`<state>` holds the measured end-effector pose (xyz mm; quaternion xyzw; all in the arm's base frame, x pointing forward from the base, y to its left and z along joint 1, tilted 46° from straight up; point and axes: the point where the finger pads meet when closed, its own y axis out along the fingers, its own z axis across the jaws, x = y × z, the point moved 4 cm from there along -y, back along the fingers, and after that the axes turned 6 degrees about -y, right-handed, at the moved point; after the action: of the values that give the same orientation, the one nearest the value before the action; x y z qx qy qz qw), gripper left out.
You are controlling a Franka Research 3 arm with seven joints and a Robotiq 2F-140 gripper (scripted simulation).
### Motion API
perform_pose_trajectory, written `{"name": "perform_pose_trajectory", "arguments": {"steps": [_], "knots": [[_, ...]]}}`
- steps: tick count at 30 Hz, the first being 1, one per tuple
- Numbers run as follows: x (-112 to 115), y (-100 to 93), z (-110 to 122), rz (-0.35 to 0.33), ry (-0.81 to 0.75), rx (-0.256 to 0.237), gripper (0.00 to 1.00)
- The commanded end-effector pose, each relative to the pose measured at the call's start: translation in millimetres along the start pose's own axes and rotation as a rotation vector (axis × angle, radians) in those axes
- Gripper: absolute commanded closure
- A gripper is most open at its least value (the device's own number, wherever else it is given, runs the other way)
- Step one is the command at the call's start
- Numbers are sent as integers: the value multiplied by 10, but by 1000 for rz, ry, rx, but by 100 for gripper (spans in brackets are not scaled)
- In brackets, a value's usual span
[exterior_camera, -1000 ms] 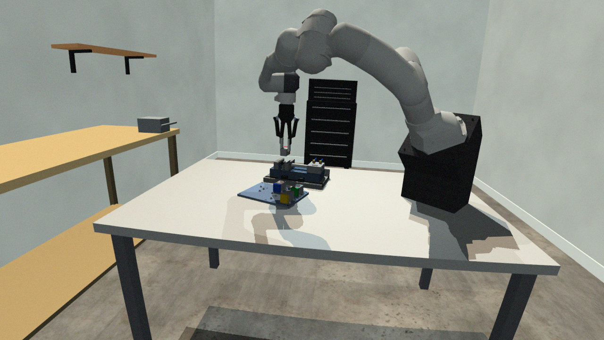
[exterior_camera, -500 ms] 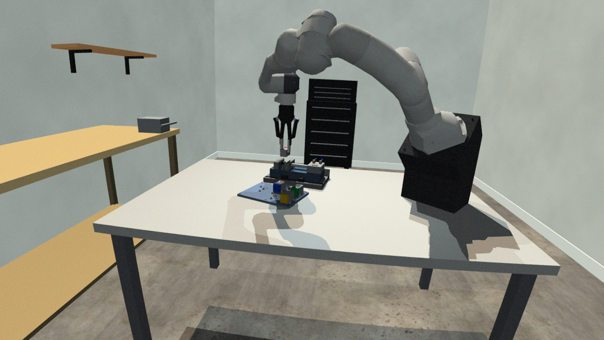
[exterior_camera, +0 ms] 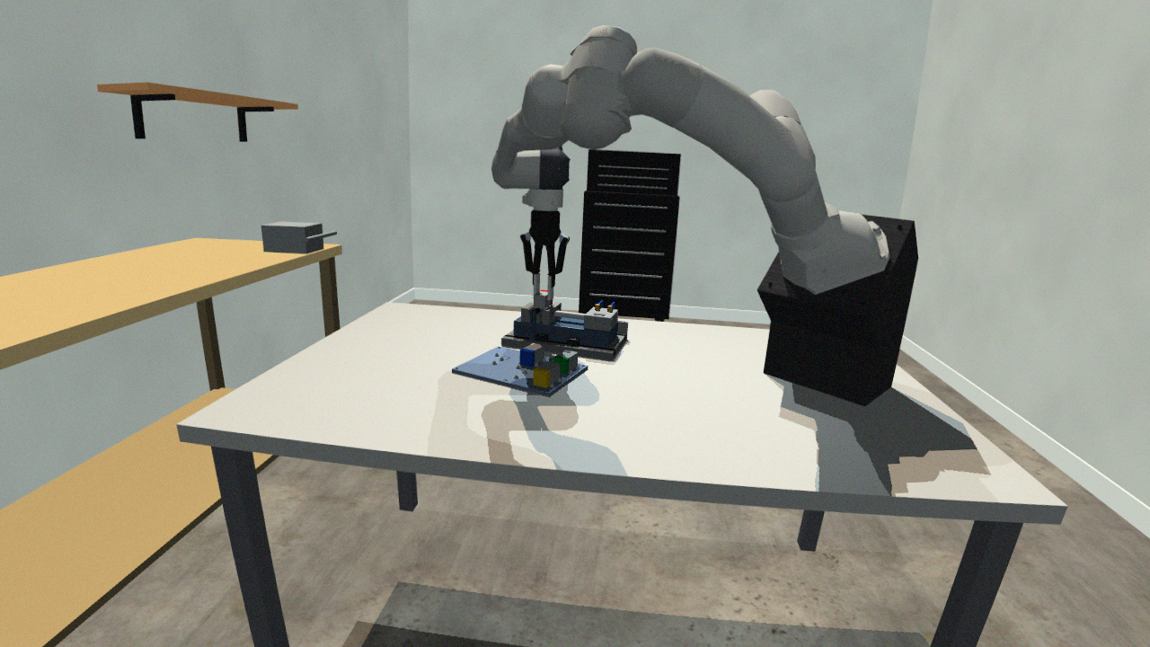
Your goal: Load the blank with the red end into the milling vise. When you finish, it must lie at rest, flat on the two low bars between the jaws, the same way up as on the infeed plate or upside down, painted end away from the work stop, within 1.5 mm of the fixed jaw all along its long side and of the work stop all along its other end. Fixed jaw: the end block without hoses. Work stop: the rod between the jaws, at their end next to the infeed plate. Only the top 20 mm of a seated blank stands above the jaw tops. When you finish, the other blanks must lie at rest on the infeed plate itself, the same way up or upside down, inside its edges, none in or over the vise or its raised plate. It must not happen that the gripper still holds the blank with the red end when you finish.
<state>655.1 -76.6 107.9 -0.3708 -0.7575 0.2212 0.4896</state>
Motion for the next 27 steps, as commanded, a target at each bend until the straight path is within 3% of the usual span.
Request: {"name": "perform_pose_trajectory", "arguments": {"steps": [1,27], "knots": [[-11,-13,-14,2,-3,-2,100],[-37,-71,-33,6,-8,-6,100]]}}
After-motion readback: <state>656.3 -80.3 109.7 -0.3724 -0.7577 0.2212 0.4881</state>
